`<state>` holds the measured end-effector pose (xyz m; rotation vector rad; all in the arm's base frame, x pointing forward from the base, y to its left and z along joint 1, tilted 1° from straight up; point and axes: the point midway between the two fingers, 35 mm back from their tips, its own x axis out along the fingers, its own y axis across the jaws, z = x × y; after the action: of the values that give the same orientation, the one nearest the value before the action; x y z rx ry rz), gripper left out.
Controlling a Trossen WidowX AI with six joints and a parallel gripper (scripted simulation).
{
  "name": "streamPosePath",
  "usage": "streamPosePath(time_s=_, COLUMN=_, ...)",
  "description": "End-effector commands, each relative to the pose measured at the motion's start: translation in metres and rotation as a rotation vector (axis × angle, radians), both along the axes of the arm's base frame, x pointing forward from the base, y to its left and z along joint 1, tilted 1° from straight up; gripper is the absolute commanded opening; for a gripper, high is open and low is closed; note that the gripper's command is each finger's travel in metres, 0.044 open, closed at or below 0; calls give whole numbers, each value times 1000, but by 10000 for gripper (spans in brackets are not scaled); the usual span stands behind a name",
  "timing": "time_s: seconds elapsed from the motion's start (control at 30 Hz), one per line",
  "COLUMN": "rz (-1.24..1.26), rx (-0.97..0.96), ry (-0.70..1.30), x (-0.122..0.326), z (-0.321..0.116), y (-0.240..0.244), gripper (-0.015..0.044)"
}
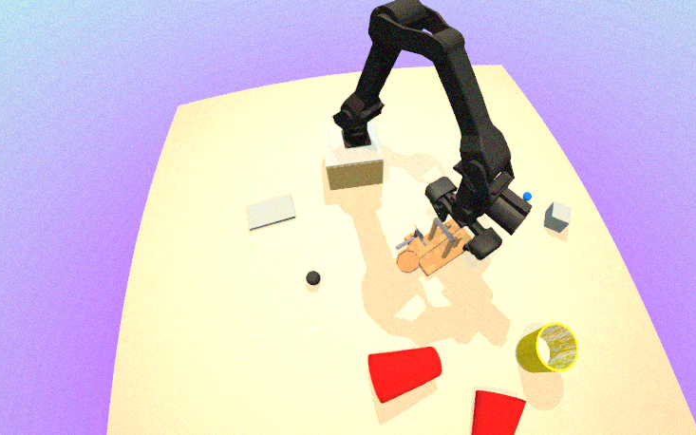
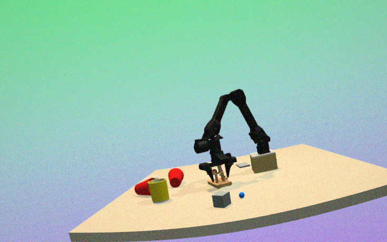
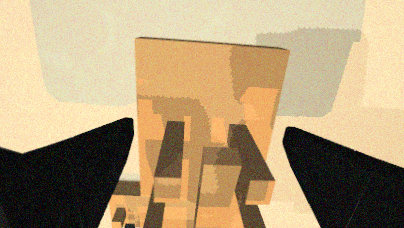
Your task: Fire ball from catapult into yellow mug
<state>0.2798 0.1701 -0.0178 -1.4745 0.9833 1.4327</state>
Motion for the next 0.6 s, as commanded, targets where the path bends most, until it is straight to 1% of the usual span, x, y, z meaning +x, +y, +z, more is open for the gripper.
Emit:
streamPosePath(time_s=0.0, rz=0, rx=0, ry=-1, x=0, z=1, y=0, gripper=309)
streamPosePath(time_s=0.2, rz=0, rx=0, ry=-1, x=0, z=1, y=0, gripper=151)
streamPosePath(time_s=0.4, rz=0, rx=0, ry=-1, x=0, z=1, y=0, gripper=111)
streamPosePath(time_s=0.47, rz=0, rx=0, ry=0, x=0, z=11, y=0, gripper=59)
streamPosePath(time_s=0.53, rz=0, rx=0, ry=0, x=-1, z=39, y=0, gripper=6)
streamPosePath(time_s=0.57, rz=0, rx=0, ry=1, x=-2, z=48, y=0, gripper=0)
